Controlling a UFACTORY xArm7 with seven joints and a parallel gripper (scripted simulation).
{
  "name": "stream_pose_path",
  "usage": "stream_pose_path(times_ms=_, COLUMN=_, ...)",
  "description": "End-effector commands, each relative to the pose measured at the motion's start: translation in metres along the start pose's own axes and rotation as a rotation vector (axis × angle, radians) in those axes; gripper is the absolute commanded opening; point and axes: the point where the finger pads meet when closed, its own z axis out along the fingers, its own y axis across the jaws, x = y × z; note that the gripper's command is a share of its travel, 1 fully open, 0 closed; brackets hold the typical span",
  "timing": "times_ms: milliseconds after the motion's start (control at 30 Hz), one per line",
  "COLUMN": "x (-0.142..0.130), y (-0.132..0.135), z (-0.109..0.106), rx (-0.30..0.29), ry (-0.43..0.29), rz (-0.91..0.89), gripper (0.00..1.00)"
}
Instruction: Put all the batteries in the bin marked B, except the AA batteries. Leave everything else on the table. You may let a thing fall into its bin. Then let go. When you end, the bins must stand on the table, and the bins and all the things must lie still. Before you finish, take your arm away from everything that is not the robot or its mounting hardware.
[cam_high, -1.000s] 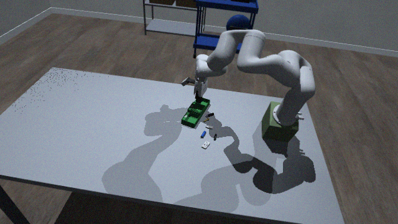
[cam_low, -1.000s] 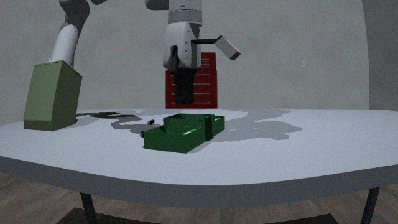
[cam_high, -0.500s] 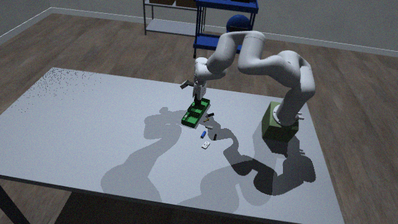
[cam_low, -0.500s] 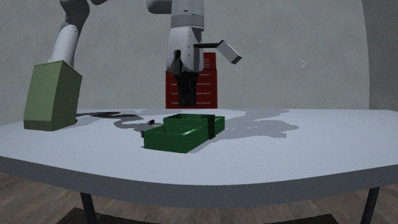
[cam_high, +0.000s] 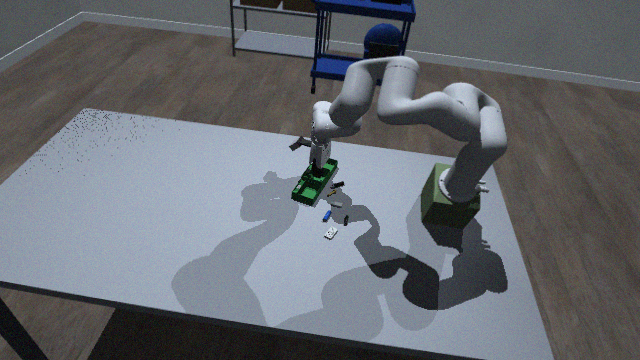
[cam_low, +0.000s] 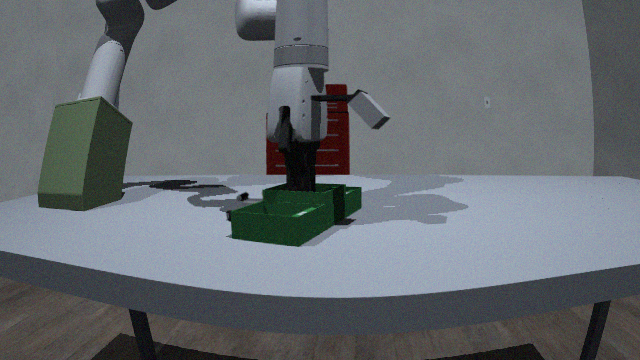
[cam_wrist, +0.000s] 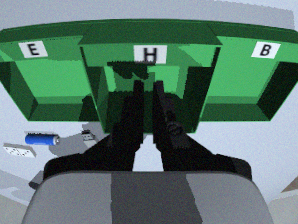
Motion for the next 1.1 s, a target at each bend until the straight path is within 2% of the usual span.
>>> stream_pose_path(times_ms=0, x=0.0026, y=0.0008, z=0.0125, rx=-0.001, ry=0.005, rz=0.0, gripper=0.07)
stream_pose_path(times_ms=1067, x=0.0027, y=0.0008, z=0.0158, rx=-0.001, ry=0.005, rz=0.0, gripper=0.07)
